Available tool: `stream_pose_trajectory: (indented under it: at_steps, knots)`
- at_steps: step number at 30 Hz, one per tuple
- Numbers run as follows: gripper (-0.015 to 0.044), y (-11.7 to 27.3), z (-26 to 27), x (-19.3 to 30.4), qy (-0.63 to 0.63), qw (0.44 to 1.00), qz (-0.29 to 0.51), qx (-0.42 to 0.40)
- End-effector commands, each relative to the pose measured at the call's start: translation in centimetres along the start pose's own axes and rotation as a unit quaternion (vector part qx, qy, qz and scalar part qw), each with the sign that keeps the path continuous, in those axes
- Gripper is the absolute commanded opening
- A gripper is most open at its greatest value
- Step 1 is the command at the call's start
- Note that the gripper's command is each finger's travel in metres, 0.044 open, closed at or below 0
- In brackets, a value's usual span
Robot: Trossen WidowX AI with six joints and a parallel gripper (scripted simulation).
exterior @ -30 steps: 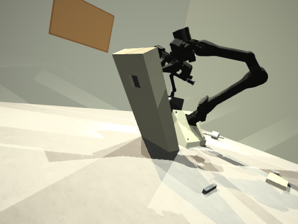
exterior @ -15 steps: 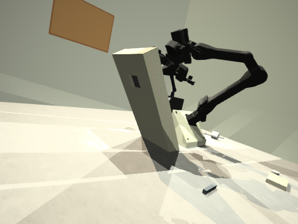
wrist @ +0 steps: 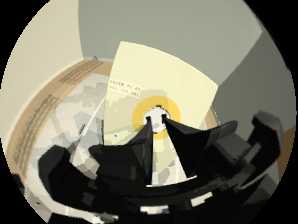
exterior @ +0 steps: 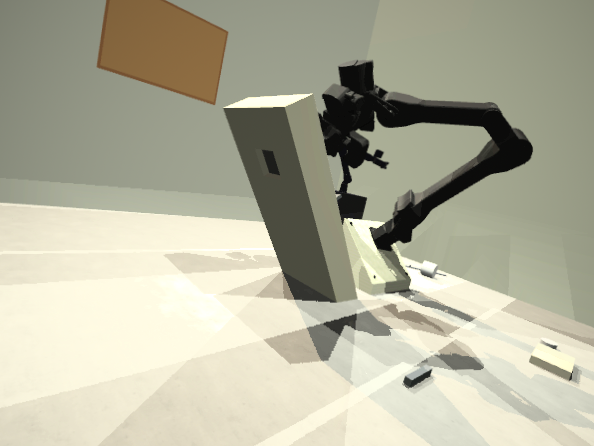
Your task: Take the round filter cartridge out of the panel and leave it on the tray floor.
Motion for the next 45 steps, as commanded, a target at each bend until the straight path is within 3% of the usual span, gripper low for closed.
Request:
stream_pose_trajectory:
  at_steps: [1, 45]
  knots:
    - [0.0095, -0.37, 0.21, 0.24, -0.005, 1.0, 0.002, -0.001]
    - [0.0095, -0.67, 0.19, 0.23, -0.005, 1.0, 0.001, -0.001]
Point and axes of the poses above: the point midway between the two fingers, 35 mm back from their tips, its own y axis back along the fingers, its own z axis across the jaws, x = y × z, the point moved 2 cm from there along y, back along the fingers, and after that the axes turned 13 degrees about y, right-handed, at the moved point
